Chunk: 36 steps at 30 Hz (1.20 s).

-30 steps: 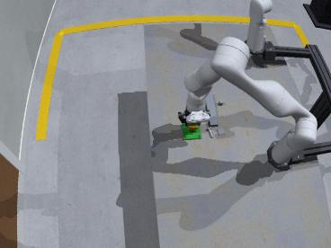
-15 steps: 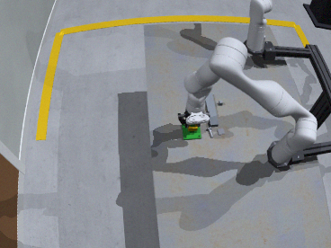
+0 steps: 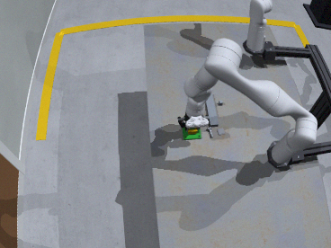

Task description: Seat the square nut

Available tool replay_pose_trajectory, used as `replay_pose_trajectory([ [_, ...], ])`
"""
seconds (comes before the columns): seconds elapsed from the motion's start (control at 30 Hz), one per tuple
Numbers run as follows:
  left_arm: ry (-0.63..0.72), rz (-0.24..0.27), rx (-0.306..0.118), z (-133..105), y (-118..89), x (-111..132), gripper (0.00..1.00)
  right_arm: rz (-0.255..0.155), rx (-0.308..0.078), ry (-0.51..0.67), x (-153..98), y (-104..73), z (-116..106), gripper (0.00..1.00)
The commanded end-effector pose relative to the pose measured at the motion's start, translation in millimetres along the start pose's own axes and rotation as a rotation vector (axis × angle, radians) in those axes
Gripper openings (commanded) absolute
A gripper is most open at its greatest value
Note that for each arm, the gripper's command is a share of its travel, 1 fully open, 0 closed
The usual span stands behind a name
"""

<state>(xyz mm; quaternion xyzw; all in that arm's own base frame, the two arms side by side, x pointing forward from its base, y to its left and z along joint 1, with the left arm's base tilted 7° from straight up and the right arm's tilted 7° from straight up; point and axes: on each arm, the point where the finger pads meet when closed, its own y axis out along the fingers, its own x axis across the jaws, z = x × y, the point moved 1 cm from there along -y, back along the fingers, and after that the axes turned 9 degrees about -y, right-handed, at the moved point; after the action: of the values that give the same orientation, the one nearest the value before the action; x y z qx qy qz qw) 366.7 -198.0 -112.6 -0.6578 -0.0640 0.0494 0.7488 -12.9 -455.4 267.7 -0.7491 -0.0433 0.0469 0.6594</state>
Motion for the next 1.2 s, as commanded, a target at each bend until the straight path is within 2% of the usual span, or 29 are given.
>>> replay_pose_trajectory([
  [0.0,0.001,-0.002,-0.001,-0.4,3.6,0.5,0.017,0.0,-0.002,0.0,-0.2,-0.8,-0.4,1.0],
  [1.1,0.001,-0.002,-0.001,-0.2,6.7,0.4,0.017,0.0,-0.002,0.0,-0.2,-0.8,-0.4,1.0],
  [1.13,0.001,-0.002,-0.001,-0.2,6.7,0.4,1.0,0.0,-0.002,0.0,-0.2,-0.8,-0.4,1.0],
  [1.17,0.001,-0.002,-0.001,-0.2,6.7,0.4,1.0,0.0,-0.002,0.0,-0.2,-0.8,-0.4,1.0],
])
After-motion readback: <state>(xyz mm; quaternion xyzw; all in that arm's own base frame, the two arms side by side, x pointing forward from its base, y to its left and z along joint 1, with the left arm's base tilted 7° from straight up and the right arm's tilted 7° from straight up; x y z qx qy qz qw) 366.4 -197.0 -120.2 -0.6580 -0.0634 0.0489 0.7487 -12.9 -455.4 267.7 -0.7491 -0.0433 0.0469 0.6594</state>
